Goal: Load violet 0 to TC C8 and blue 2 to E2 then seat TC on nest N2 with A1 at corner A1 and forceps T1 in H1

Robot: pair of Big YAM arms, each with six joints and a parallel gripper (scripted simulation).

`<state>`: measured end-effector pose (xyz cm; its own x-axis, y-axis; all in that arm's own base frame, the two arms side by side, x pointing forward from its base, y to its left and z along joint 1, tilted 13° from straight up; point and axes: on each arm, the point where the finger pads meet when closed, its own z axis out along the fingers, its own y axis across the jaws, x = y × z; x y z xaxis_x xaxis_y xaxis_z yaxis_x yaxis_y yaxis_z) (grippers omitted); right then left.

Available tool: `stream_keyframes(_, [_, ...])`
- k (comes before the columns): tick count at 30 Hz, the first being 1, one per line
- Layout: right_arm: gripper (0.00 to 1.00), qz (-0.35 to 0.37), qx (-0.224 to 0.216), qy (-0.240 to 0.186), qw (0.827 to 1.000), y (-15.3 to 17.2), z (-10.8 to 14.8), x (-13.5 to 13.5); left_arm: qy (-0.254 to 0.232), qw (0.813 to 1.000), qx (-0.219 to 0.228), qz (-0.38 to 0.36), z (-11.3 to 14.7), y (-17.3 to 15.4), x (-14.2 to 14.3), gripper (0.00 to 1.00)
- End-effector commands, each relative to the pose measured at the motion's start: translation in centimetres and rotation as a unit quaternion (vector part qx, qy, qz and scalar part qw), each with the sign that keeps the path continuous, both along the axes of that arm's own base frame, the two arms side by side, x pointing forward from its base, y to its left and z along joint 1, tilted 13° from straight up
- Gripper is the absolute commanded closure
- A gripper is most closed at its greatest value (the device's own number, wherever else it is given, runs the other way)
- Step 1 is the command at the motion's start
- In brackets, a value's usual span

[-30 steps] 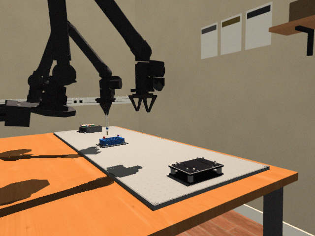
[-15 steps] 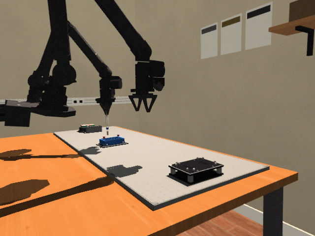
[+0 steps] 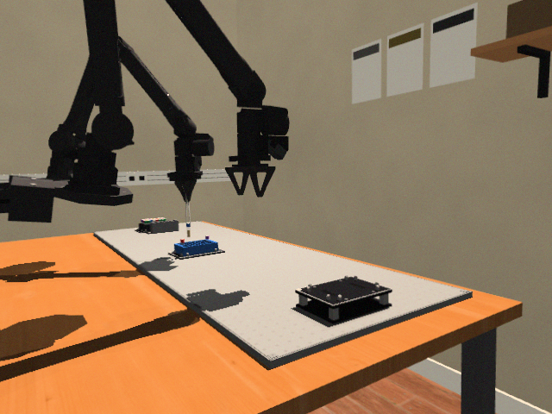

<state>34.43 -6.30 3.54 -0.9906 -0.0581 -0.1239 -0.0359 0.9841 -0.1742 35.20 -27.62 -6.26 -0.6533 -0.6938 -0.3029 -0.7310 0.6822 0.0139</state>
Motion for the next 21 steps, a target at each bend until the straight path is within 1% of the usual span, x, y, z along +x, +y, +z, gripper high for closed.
stream_keyframes(1, [0.0, -0.009, -0.004, -0.041, 0.999, -0.5, 2.4, 3.1, -0.01, 1.0, -0.008, 0.0, 0.5, 0.0, 0.6, 0.91])
stream_keyframes(3, [0.0, -0.009, -0.004, -0.041, 0.999, -0.5, 2.4, 3.1, -0.012, 1.0, -0.01, 0.0, 0.6, -0.3, 0.9, 0.91])
stream_keyframes(12, [0.0, -0.009, -0.004, -0.041, 0.999, -0.5, 2.4, 3.1, -0.001, 1.0, 0.001, -0.001, -0.7, 0.1, 0.5, 0.91])
stream_keyframes(21, [0.0, -0.009, -0.004, -0.041, 0.999, -0.5, 2.4, 3.1, -0.003, 1.0, 0.001, -0.002, -0.8, 0.1, 0.6, 0.91])
